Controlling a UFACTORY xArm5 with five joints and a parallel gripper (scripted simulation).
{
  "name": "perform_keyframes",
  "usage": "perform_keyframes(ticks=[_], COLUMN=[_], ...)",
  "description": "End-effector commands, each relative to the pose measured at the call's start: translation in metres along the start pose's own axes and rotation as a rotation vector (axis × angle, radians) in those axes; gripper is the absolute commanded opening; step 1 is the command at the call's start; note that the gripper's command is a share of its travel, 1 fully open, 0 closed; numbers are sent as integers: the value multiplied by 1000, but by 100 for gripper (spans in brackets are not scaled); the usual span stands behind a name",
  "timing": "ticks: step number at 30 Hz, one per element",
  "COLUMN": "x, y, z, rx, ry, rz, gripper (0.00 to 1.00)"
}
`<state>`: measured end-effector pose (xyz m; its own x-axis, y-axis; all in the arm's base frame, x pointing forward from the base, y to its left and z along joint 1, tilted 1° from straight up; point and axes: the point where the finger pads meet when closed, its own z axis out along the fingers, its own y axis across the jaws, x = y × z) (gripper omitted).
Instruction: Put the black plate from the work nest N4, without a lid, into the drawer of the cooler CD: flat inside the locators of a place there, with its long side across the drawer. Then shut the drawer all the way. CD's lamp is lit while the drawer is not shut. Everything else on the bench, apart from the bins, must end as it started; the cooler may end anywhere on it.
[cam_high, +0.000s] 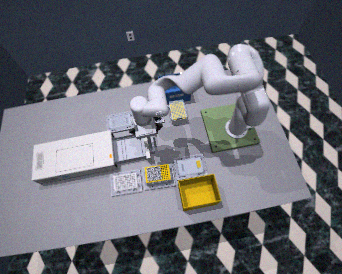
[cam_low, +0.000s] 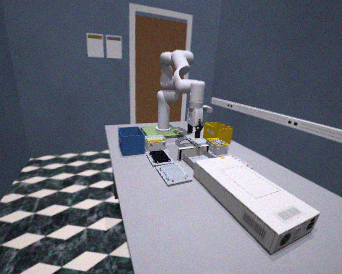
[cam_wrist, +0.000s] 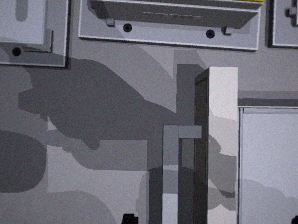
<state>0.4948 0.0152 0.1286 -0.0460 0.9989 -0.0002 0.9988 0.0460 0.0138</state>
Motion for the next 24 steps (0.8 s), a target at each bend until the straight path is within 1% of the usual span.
perform_keyframes(ticks=[1,20,24], x=[0,0,0], y=[1,1,1], z=[-7,-35,-35], rx=[-4,-4,-4], ry=[-11,-11,-11], rz=[0,0,0], gripper=[88,88,88])
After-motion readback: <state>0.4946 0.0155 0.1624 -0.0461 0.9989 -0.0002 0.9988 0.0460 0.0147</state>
